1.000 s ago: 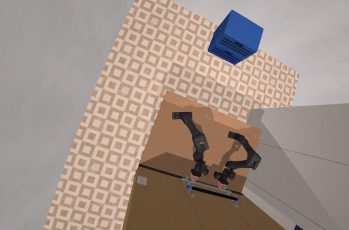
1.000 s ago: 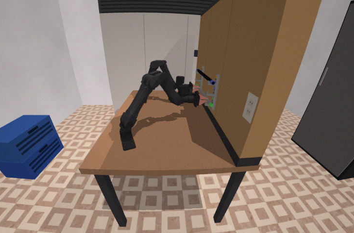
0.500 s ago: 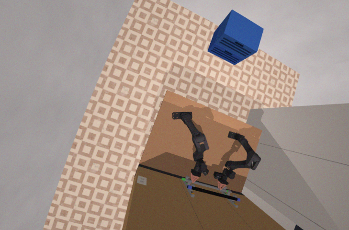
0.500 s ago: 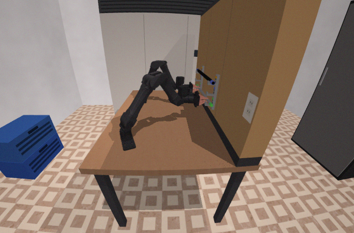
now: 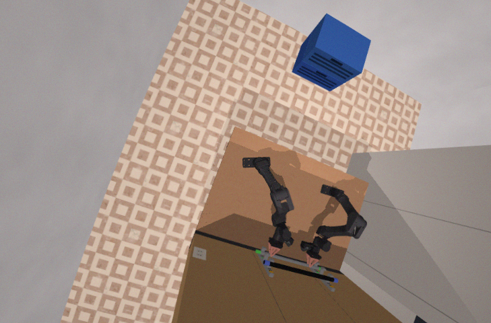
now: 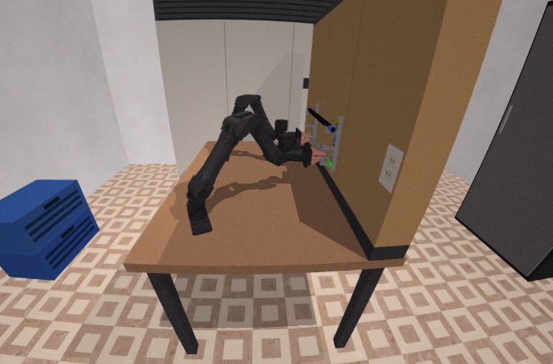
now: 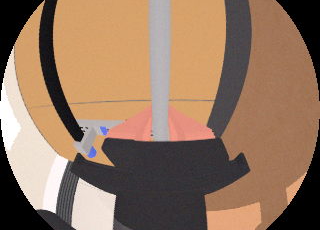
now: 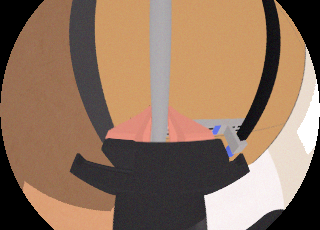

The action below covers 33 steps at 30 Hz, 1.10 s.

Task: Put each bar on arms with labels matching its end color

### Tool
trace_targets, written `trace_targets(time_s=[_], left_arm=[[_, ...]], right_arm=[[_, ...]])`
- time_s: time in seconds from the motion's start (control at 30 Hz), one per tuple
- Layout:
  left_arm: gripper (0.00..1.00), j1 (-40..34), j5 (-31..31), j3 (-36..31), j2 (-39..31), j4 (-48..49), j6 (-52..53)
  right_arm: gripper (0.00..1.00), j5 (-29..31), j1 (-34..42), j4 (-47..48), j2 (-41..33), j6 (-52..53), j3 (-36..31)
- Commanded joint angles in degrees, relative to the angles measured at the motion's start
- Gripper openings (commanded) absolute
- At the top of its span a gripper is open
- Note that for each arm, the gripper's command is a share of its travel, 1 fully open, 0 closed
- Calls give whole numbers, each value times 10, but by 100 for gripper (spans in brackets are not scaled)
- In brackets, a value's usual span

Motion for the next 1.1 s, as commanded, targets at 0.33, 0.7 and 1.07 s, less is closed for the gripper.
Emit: trace_targets(time_s=[0.33, 0.7, 1.07], left_arm=[[34, 5, 6, -5, -1, 12, 1], [47, 5, 6, -5, -1, 12, 1], [63, 5, 6, -5, -1, 12, 1]], right_arm=[[34, -4, -3, 12, 1, -5, -2], [46, -4, -3, 13, 1, -5, -2], [62, -4, -3, 13, 1, -5, -2]])
